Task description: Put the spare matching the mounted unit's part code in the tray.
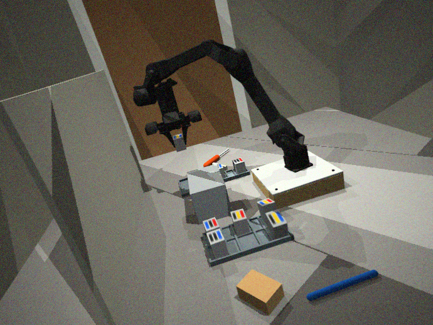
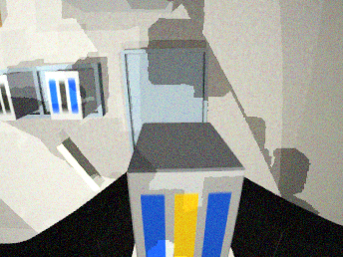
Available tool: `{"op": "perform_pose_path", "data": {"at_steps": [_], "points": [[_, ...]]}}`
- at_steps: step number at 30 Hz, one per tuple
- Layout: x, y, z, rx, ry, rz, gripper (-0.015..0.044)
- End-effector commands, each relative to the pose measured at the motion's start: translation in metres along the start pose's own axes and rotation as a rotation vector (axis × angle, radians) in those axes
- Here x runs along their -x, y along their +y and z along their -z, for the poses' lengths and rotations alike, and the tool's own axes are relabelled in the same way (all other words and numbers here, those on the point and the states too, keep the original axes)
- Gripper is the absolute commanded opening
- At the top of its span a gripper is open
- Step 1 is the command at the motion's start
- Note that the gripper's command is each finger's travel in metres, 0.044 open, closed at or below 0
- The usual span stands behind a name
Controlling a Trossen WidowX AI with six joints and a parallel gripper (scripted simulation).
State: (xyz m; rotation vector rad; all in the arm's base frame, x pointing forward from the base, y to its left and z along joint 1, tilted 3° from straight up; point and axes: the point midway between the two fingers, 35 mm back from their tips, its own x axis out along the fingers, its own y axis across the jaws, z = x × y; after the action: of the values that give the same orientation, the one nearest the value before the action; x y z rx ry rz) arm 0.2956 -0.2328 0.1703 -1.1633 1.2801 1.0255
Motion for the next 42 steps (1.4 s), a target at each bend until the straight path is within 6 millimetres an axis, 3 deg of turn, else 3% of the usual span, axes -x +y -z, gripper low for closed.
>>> {"op": "perform_pose_path", "data": {"at_steps": [1, 42], "points": [[-0.005, 0.0, 0.0, 0.006, -0.005, -0.002, 0.0], [-0.038, -0.004, 0.002, 0.006, -0.005, -0.002, 0.0]]}}
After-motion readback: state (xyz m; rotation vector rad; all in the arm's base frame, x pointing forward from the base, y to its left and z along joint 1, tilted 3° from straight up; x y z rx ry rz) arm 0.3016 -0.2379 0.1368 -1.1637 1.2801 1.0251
